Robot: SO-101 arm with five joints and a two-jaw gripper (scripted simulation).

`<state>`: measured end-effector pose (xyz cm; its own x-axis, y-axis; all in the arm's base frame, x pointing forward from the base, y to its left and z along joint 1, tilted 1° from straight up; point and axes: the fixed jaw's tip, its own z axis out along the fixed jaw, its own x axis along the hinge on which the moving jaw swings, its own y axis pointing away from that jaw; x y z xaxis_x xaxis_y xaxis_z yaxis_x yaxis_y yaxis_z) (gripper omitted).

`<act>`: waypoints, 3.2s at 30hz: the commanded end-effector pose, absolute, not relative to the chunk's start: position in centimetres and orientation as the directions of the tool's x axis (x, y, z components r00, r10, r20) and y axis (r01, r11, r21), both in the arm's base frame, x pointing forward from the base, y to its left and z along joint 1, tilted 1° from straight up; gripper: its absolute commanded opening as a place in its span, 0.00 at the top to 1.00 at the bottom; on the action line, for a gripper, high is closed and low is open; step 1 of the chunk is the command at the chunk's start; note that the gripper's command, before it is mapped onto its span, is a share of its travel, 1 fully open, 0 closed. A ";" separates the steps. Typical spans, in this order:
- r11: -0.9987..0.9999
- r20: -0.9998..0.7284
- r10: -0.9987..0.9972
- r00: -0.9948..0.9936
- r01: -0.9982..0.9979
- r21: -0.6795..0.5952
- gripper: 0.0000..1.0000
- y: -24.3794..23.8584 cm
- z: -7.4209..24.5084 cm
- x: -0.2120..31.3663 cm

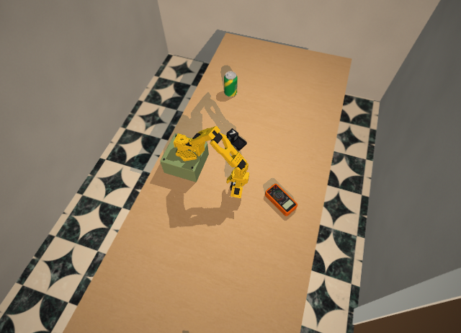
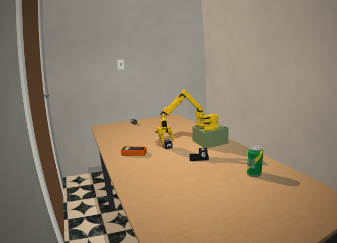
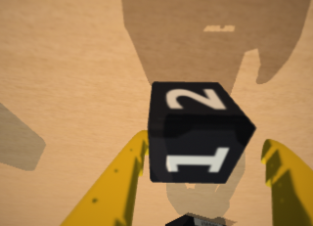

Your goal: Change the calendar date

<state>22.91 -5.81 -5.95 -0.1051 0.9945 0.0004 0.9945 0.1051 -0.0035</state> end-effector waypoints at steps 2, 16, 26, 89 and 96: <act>0.103 -0.006 0.995 -0.103 0.995 0.016 0.64 -6.1 -3.8 23.3; 0.102 -0.006 0.995 -0.102 0.995 0.016 0.64 -6.0 -0.8 23.1; 0.102 -0.006 0.995 -0.102 0.995 0.016 0.64 -6.0 -0.8 23.1; 0.195 -0.198 0.973 -0.115 0.870 0.453 0.65 -6.4 10.7 26.6; 0.311 -0.237 0.945 -0.225 0.846 0.433 0.65 -5.3 10.6 26.7</act>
<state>26.73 -5.97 10.30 -0.1697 0.9619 -0.2143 0.8661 0.2493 0.4332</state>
